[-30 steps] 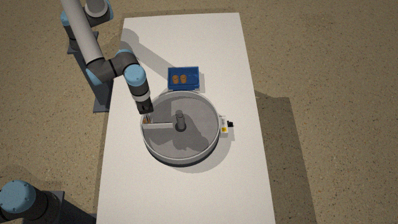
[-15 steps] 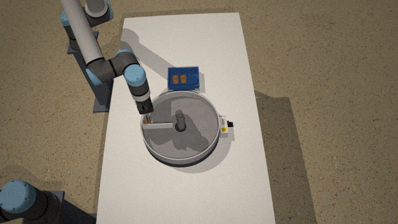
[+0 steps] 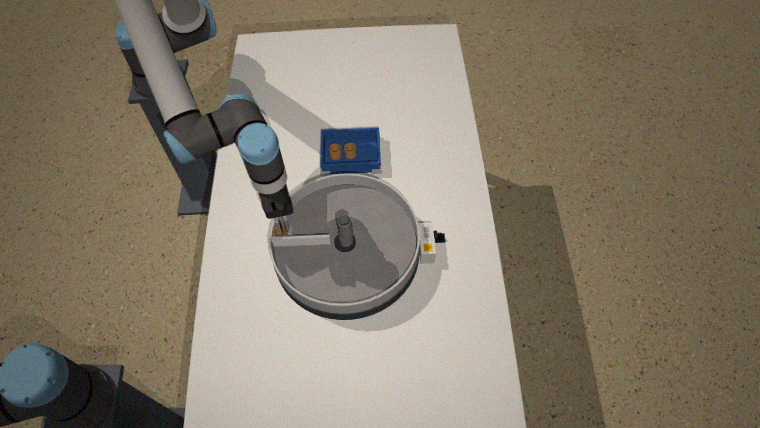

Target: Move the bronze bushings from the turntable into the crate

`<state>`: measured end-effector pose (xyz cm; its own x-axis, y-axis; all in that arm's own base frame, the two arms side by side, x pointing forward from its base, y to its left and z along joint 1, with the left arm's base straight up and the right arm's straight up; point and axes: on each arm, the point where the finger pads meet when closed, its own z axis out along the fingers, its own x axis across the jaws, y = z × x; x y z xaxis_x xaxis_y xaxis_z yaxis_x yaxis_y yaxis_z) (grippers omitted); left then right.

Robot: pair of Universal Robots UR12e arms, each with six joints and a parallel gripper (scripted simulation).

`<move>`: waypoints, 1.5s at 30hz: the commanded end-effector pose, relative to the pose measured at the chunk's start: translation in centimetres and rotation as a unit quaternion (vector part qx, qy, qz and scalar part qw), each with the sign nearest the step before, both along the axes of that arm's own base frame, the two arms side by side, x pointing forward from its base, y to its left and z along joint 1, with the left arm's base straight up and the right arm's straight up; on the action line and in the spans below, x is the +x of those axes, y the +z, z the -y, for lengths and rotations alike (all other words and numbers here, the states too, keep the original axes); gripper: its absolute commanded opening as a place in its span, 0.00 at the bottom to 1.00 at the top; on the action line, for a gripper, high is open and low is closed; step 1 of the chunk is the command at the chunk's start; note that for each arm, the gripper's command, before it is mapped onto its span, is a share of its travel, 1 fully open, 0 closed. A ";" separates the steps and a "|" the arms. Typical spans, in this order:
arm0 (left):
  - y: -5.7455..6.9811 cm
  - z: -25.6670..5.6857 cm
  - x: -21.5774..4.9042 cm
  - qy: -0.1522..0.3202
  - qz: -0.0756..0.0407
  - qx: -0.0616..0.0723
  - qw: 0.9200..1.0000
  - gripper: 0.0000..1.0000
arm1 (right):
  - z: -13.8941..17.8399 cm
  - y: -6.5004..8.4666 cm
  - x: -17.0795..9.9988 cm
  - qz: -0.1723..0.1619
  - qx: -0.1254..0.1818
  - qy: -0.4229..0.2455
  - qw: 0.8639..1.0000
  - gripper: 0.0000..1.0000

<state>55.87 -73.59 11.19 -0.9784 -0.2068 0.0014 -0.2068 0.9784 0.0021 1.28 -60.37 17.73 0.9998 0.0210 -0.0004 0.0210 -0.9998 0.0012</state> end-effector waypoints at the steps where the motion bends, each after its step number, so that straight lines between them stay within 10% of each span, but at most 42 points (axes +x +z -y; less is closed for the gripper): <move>1: 0.5 0.3 0.2 0.000 0.002 -0.003 1.000 0.36 | 0.0 0.0 0.1 0.000 0.001 0.001 1.000 1.00; 34: 0.5 0.3 0.2 0.000 0.002 -0.003 1.000 0.36 | 0.0 0.0 0.1 0.000 0.001 0.001 1.000 1.00; 45: -1.4 0.0 0.1 0.000 0.000 0.000 1.000 0.36 | 0.0 0.0 0.1 0.000 0.001 0.001 1.000 1.00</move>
<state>56.00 -73.85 10.88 -0.9784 -0.2068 -0.0001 -0.2068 0.9784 -0.0035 1.28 -60.37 17.73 0.9998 0.0210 -0.0004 0.0210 -0.9998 0.0012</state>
